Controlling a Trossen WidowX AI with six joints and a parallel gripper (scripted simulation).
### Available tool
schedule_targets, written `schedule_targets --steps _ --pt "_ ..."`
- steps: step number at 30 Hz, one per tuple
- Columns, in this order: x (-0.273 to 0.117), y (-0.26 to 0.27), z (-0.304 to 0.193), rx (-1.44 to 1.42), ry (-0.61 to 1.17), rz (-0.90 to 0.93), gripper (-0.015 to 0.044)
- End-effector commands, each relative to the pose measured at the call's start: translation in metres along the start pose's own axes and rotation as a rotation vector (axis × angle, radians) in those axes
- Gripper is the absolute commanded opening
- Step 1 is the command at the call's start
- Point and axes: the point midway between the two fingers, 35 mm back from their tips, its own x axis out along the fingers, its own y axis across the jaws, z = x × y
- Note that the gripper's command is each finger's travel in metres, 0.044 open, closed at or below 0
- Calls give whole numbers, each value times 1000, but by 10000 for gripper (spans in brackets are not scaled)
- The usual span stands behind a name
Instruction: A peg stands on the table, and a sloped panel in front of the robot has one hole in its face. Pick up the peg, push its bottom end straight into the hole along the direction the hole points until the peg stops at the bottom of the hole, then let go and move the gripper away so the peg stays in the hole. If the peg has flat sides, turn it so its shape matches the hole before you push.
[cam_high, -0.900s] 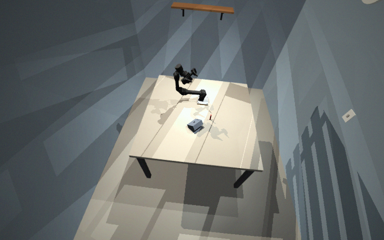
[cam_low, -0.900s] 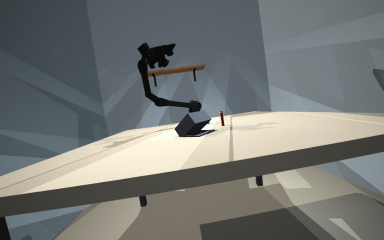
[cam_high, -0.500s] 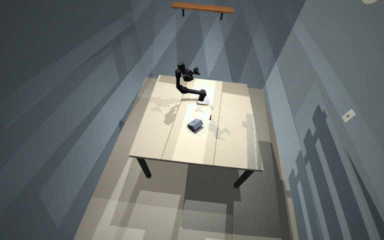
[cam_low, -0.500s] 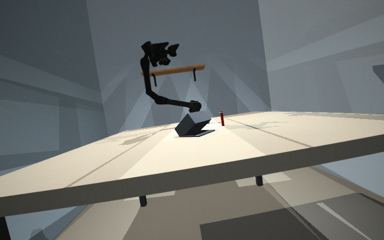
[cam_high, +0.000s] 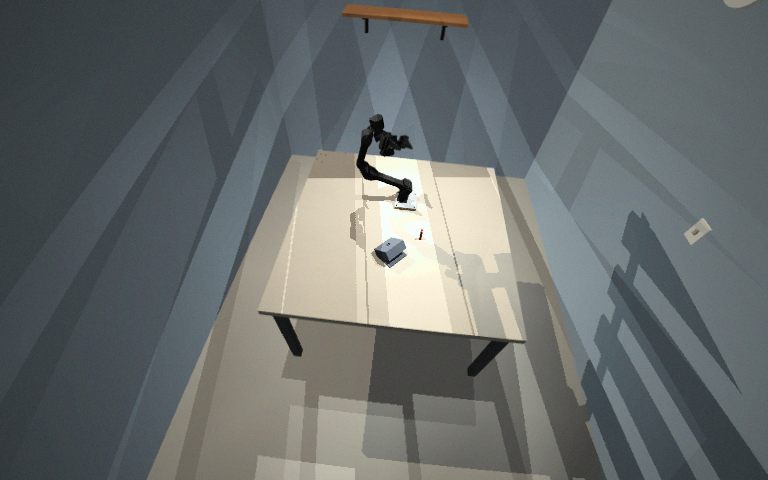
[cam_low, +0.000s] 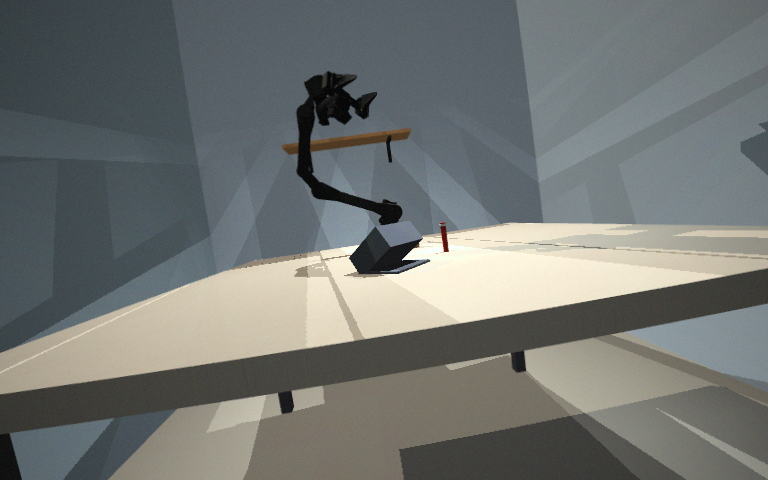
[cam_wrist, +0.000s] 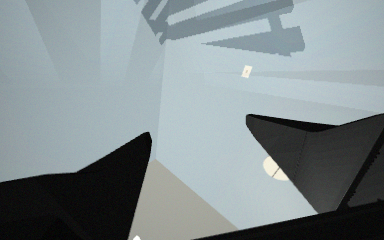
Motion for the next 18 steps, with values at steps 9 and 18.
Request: schedule_targets --steps 9,18 --pt "34 -47 -12 -348 -107 -35 440" --pt "67 -79 -8 -623 -222 -90 440"
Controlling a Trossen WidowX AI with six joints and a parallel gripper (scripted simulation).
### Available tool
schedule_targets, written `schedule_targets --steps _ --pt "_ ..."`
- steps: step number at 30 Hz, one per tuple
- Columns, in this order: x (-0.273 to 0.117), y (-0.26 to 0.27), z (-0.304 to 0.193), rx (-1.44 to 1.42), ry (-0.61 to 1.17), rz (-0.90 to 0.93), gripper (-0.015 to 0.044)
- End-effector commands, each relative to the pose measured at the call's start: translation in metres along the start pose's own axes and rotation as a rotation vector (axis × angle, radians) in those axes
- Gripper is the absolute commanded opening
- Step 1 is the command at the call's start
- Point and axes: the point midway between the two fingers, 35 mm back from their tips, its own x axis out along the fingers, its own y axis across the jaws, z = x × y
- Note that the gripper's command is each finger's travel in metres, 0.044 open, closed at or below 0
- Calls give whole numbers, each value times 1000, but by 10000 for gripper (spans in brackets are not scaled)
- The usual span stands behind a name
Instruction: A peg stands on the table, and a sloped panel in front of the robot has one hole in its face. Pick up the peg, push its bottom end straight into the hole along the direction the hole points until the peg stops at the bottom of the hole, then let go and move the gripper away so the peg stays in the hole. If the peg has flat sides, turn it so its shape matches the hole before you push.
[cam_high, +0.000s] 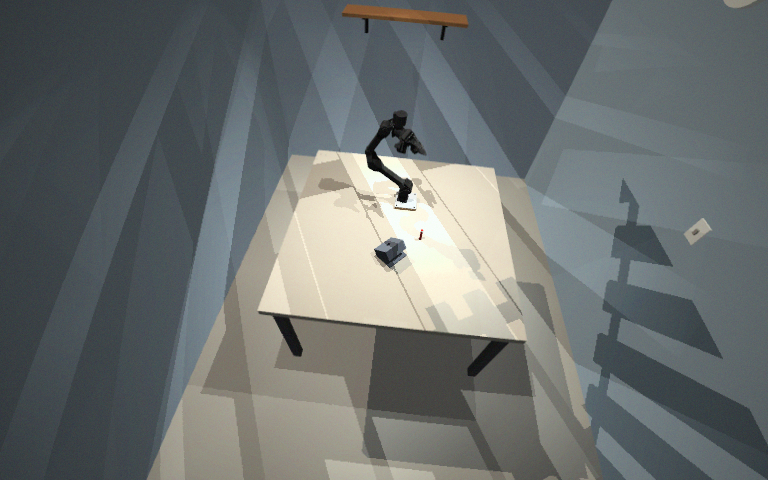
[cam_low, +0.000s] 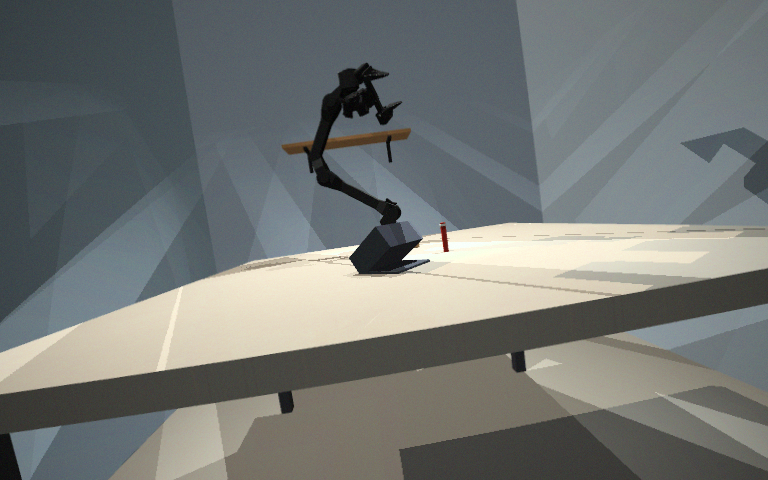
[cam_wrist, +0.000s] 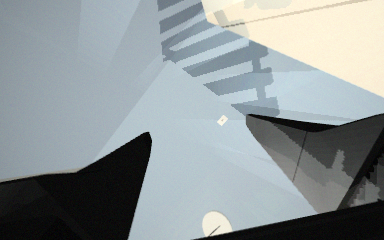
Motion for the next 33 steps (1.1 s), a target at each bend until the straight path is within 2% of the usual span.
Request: schedule_targets --steps 1,16,33 --pt "18 -15 -7 -131 -49 -41 440" --pt "82 -58 -7 -533 -213 -218 440" --pt "148 -98 30 -849 -334 -473 440"
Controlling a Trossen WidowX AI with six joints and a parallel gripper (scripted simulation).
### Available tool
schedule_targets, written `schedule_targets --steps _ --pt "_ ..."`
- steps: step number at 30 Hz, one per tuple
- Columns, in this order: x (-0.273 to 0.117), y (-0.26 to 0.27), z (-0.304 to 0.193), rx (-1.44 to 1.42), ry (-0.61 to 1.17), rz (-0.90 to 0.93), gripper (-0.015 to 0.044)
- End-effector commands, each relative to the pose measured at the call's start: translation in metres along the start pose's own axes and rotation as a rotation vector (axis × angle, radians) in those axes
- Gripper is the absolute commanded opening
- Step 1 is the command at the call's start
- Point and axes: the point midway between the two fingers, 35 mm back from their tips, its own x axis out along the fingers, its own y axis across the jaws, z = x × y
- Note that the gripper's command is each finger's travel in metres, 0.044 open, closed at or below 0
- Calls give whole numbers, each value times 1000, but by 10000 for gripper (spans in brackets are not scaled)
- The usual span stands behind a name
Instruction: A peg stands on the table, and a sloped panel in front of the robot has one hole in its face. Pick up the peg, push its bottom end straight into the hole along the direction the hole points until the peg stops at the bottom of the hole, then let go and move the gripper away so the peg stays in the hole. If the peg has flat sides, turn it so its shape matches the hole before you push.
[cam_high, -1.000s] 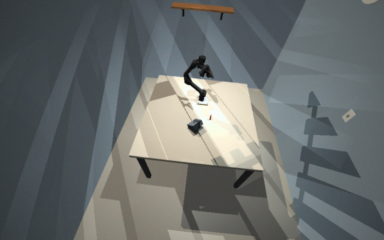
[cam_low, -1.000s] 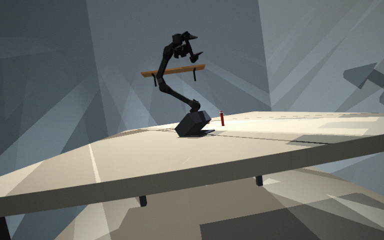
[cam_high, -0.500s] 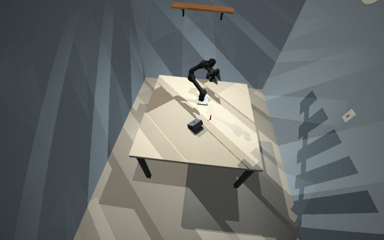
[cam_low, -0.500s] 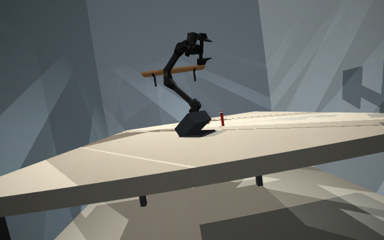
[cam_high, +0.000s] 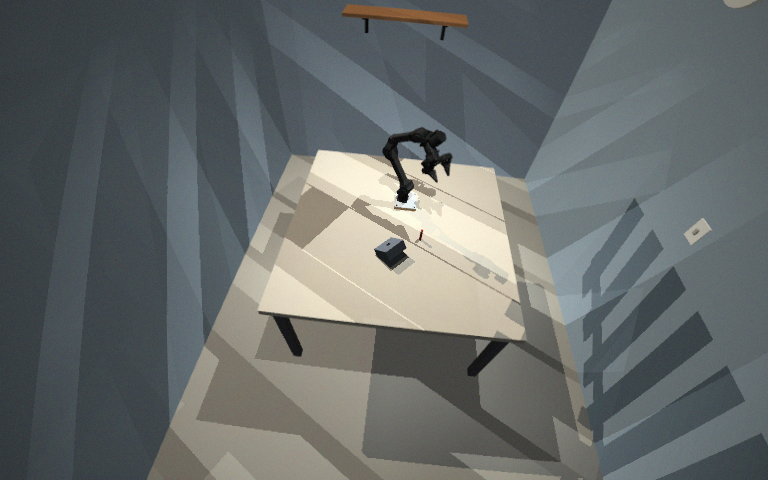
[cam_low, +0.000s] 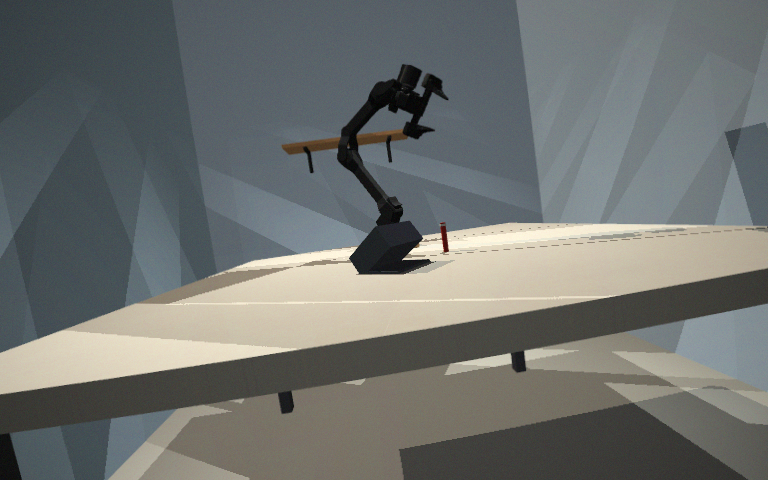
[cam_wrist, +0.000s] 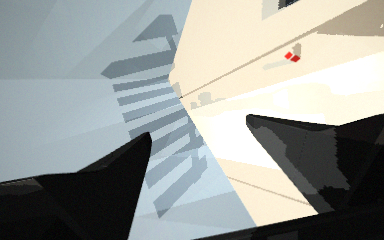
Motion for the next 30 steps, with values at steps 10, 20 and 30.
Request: schedule_targets --steps 10,20,30 --pt "69 -30 0 -252 5 -237 440" --pt "114 -65 9 -423 66 -423 440" --pt "149 -102 22 -552 160 -573 440"
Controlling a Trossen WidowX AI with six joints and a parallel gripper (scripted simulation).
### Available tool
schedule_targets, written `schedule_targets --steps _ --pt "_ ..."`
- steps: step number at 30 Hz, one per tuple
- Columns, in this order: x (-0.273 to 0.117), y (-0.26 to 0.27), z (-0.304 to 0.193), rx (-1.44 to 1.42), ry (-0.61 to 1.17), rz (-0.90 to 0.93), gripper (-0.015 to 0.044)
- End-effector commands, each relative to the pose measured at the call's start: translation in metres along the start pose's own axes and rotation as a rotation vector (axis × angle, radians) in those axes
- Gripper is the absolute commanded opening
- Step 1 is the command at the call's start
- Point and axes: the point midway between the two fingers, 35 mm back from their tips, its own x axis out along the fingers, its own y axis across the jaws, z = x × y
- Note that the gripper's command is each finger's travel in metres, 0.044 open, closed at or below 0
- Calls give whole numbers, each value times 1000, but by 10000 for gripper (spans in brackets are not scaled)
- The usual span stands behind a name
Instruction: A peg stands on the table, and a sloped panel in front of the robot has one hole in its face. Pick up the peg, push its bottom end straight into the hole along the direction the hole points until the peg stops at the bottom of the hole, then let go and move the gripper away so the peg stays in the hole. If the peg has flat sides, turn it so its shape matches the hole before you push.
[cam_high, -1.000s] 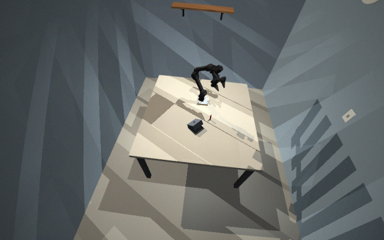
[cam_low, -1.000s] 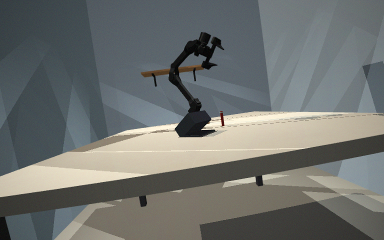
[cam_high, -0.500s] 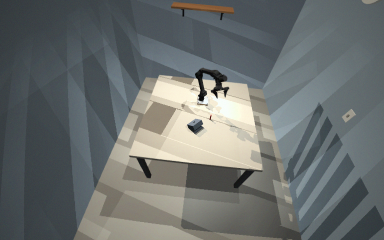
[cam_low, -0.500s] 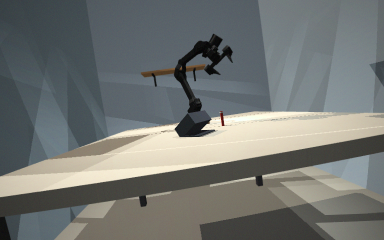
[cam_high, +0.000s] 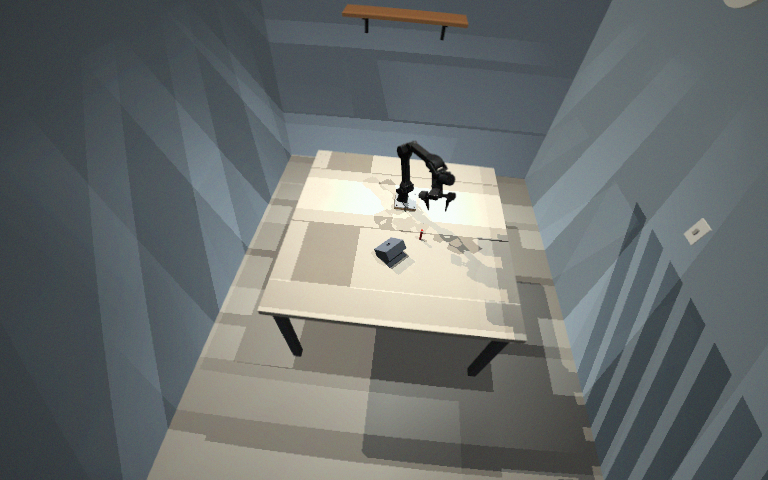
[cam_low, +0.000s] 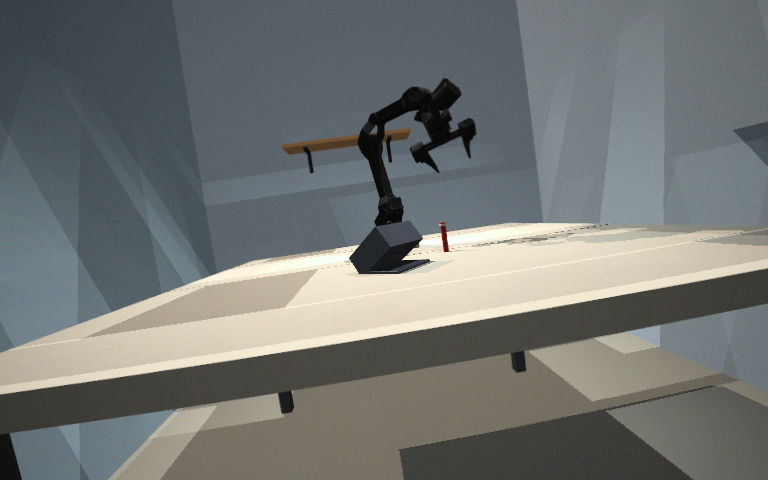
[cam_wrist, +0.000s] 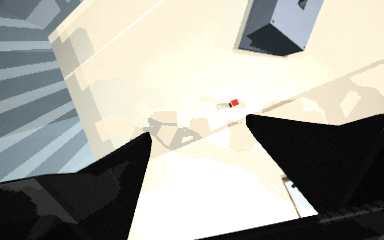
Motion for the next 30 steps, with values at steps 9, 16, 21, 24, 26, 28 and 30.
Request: schedule_targets --steps 9,16,21,24,26,28,30 --pt "56 -28 -1 -151 159 -136 440" --pt "84 -45 -2 -218 262 -187 440" --pt "102 -60 -4 -260 341 -213 440" --pt "112 -70 -5 -283 391 -223 440" --pt "116 -74 -6 -292 411 -227 440" --pt "116 -75 -6 -293 414 -227 440" --pt "116 -75 -6 -293 414 -227 440"
